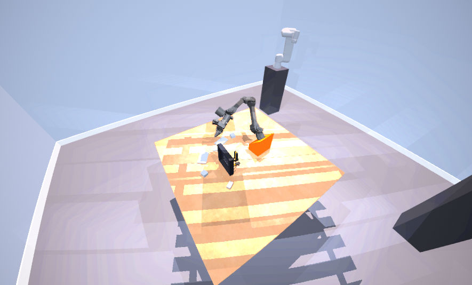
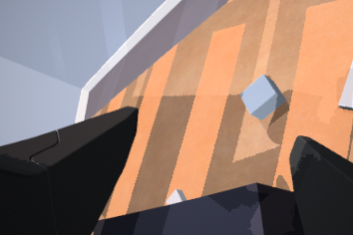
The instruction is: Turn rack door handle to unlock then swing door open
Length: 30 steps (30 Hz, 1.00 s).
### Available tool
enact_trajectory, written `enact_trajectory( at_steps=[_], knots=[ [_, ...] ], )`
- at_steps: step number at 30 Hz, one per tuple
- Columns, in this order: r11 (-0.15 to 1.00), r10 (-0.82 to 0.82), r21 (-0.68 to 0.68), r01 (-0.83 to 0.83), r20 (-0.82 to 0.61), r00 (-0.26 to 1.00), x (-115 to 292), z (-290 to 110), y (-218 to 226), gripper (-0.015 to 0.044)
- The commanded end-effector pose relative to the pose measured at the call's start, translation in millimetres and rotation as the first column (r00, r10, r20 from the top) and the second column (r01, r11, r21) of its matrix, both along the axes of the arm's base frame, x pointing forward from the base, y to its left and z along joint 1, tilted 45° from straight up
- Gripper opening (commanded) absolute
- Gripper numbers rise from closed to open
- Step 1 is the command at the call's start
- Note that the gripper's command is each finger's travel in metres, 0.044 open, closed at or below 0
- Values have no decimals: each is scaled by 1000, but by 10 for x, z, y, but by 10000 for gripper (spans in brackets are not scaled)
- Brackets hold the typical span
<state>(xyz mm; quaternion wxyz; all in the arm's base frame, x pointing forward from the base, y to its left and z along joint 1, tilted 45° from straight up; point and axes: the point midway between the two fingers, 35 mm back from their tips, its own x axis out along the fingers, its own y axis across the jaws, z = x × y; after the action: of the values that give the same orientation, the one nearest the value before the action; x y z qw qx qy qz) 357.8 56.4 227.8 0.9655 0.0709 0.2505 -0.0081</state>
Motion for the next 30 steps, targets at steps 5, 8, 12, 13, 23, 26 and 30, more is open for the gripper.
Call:
enact_trajectory(
  at_steps=[5,8,12,13,23,26,30],
  knots=[
    [999,-34,-29,29,-194,980,38,-362,180,281],
    [998,-49,-49,37,-262,964,30,-487,249,281],
    [995,-72,-85,45,-345,936,5,-646,337,281],
    [994,-79,-95,47,-365,928,-3,-684,358,281],
    [974,-161,-223,47,-528,834,-124,-1027,551,281],
    [963,-191,-268,40,-563,804,-170,-1114,602,281],
    [943,-234,-332,27,-601,764,-235,-1219,666,281]
  ],
)
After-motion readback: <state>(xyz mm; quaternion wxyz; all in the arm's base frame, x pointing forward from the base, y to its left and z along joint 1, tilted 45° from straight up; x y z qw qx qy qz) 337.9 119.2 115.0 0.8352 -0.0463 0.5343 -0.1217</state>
